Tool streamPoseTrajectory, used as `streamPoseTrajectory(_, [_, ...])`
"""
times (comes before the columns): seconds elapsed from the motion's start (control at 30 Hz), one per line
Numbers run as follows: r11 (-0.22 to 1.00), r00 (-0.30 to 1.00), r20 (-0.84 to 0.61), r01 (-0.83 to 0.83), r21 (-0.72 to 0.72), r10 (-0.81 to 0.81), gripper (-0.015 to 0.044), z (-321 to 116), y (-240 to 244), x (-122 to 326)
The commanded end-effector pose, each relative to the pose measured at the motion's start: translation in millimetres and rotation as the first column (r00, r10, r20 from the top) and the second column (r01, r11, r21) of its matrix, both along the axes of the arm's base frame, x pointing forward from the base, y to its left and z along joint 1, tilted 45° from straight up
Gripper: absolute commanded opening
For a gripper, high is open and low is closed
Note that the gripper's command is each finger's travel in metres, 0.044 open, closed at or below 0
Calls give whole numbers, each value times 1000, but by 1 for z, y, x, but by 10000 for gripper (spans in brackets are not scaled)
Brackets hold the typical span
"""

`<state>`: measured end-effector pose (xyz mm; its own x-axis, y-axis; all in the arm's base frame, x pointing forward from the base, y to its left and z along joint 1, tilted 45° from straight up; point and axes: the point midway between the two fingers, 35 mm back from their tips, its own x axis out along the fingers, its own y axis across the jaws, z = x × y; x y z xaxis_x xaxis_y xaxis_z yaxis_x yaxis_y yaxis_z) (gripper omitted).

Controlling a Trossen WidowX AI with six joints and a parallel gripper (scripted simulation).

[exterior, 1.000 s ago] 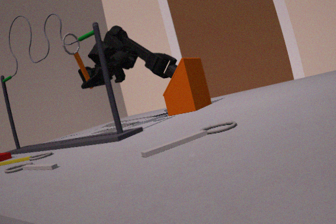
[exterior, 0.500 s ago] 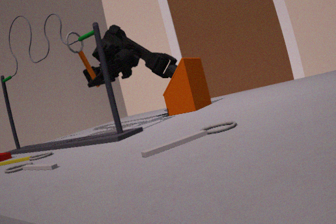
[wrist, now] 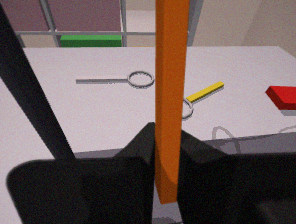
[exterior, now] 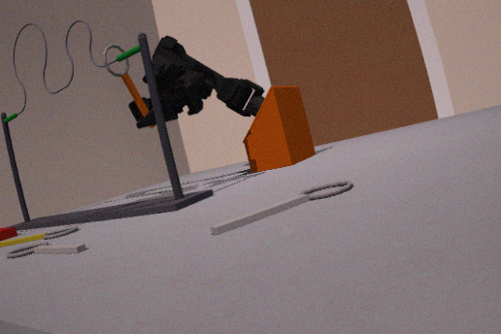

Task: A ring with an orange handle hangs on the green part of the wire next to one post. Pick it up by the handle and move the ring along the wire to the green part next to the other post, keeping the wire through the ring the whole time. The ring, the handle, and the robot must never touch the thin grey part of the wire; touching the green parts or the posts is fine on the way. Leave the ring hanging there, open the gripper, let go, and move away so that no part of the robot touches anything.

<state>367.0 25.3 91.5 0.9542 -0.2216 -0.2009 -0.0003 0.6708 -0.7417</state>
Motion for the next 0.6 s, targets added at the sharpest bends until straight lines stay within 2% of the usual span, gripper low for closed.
streamPoseTrajectory(0.0, [1000, 1000, 2, -1, 6, 1, -150, -3, 4, -1])
streamPoseTrajectory(0.57, [1000, 1000, 3, -3, 7, 3, -150, -15, 16, -3])
